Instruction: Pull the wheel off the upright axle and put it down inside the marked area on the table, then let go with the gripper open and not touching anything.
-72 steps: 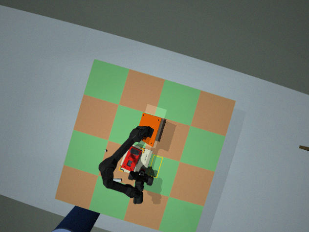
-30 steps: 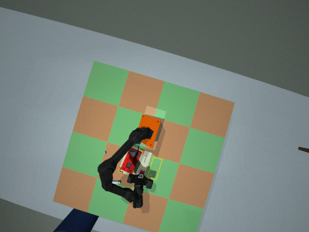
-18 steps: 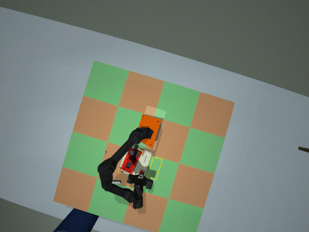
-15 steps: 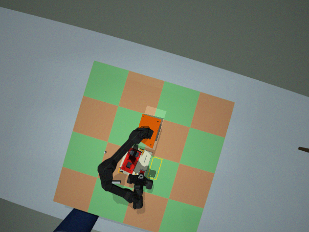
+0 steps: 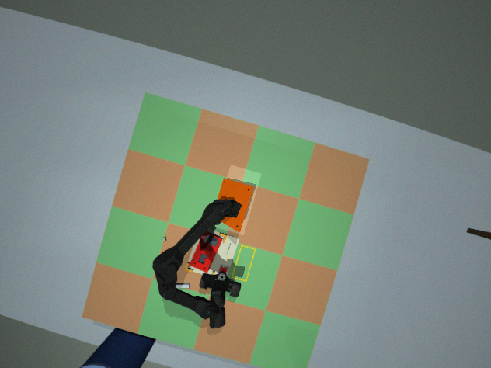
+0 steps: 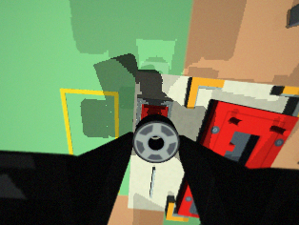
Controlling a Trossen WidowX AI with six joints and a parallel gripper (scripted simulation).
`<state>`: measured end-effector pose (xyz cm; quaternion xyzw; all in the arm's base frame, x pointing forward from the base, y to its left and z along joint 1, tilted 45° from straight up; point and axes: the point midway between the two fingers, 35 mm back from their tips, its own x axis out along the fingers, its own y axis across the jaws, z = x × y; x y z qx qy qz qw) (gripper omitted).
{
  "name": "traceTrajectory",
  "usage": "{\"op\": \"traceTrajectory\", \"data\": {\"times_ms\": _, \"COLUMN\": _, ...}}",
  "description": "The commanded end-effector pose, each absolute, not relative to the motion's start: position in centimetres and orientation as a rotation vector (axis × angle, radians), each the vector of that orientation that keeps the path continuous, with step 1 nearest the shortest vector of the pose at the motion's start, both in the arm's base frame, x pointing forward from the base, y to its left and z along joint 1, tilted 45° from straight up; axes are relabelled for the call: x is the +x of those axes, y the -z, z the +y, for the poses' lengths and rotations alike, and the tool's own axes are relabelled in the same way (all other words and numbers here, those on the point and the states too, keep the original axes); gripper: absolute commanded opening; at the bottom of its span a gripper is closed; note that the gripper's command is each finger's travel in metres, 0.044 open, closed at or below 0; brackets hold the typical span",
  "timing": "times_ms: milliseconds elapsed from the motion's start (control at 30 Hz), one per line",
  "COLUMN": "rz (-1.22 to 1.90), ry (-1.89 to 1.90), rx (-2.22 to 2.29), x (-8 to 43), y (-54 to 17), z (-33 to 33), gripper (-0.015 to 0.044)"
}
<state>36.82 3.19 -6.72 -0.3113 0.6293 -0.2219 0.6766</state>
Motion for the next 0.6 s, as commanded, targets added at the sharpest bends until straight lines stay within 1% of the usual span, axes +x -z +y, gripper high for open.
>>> {"op": "traceTrajectory", "data": {"times_ms": 0, "rz": 1.412, "ry": 0.497, "rx": -0.691, "x": 36.8, "y": 6.4, "z": 3.6, "gripper": 0.0}}
{"op": "traceTrajectory", "data": {"times_ms": 300, "rz": 1.413, "ry": 0.496, "rx": -0.69, "x": 35.9, "y": 4.2, "z": 5.7, "gripper": 0.0}}
{"op": "traceTrajectory", "data": {"times_ms": 400, "rz": 1.42, "ry": 0.496, "rx": -0.705, "x": 35.9, "y": 4.8, "z": 5.3, "gripper": 0.0}}
{"op": "traceTrajectory", "data": {"times_ms": 567, "rz": 1.42, "ry": 0.49, "rx": -0.699, "x": 34.8, "y": 6.1, "z": 6.9, "gripper": 0.0}}
